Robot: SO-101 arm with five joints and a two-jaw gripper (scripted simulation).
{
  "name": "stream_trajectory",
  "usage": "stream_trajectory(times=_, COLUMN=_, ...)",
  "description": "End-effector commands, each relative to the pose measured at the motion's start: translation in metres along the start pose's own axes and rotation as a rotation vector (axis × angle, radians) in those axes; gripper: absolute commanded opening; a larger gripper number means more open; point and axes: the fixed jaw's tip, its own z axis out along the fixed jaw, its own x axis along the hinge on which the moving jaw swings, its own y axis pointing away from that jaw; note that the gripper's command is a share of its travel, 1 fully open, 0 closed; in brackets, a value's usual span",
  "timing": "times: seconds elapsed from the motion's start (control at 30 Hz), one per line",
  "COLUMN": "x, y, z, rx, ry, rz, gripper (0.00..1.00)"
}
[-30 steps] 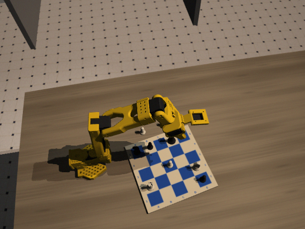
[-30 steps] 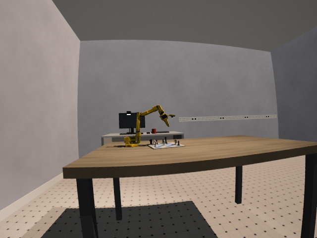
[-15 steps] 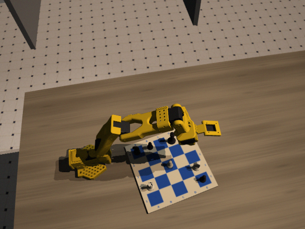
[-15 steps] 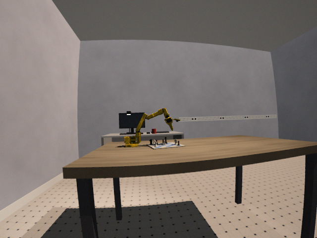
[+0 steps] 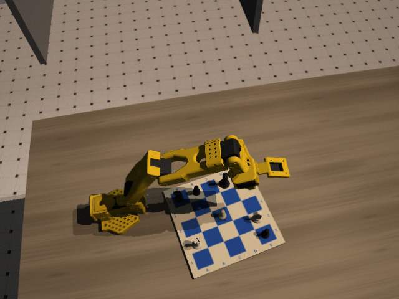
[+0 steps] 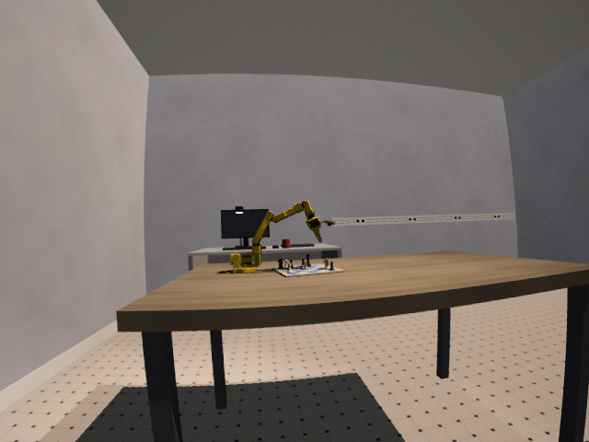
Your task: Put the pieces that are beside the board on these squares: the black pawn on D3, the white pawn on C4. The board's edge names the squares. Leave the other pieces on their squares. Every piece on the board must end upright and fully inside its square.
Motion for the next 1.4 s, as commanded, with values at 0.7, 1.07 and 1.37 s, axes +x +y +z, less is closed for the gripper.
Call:
stream_trajectory(times=0.7, x=0.006, y=-0.004, z=0.015, rx=0.002, ry=0.045, rz=0.017, gripper=0.00)
stream_trajectory(times=1.07, x=0.016, y=-0.003, z=0.048, rx=0.002, ry=0.048, rz=0.017, gripper=0.00)
stream_trajectory(times=1.37, x=0.023, y=-0.003, z=0.068, rx=0.002, ry=0.048, rz=0.017, gripper=0.00)
